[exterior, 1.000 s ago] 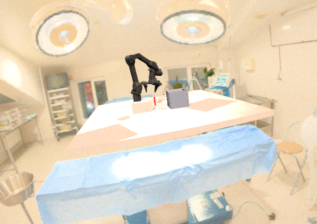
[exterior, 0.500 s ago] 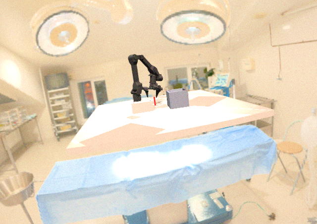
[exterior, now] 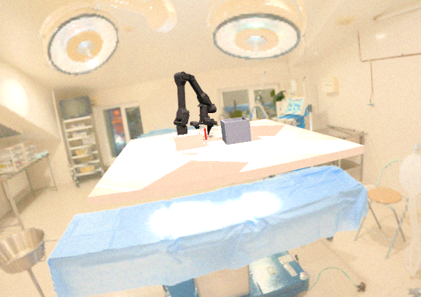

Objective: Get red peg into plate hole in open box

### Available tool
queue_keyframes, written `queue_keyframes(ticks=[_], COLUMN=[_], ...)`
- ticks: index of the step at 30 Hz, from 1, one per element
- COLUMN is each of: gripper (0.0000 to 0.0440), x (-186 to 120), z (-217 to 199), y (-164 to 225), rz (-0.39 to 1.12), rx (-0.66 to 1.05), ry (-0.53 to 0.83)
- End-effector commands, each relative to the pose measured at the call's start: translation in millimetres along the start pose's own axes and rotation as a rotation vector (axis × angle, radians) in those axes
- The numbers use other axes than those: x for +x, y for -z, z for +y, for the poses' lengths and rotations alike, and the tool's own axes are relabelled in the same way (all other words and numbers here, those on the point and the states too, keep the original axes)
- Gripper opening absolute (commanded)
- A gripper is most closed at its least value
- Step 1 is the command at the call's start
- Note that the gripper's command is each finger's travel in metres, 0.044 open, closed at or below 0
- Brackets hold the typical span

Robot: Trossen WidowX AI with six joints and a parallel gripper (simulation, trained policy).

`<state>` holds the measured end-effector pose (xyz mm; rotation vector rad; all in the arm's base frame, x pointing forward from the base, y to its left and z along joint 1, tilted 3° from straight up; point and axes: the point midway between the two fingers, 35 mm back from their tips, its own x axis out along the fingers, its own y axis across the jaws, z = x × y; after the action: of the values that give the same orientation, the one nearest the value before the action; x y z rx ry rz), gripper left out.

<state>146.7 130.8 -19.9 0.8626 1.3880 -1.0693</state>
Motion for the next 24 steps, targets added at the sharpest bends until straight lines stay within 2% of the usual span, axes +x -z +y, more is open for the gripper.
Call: queue_keyframes(ticks=[1,9,12,24], gripper=[0.0228,0.0057,0.0006,0.0000], x=[9.9,17.7,19.5,-2.4], z=[3.6,12.9,14.4,27.0], y=[1.3,8.5,10.8,21.8], rz=[-0.009,0.003,0.009,0.061], rx=[-0.005,-0.040,-0.054,-0.036], ry=[-0.004,-0.023,-0.026,-0.087])
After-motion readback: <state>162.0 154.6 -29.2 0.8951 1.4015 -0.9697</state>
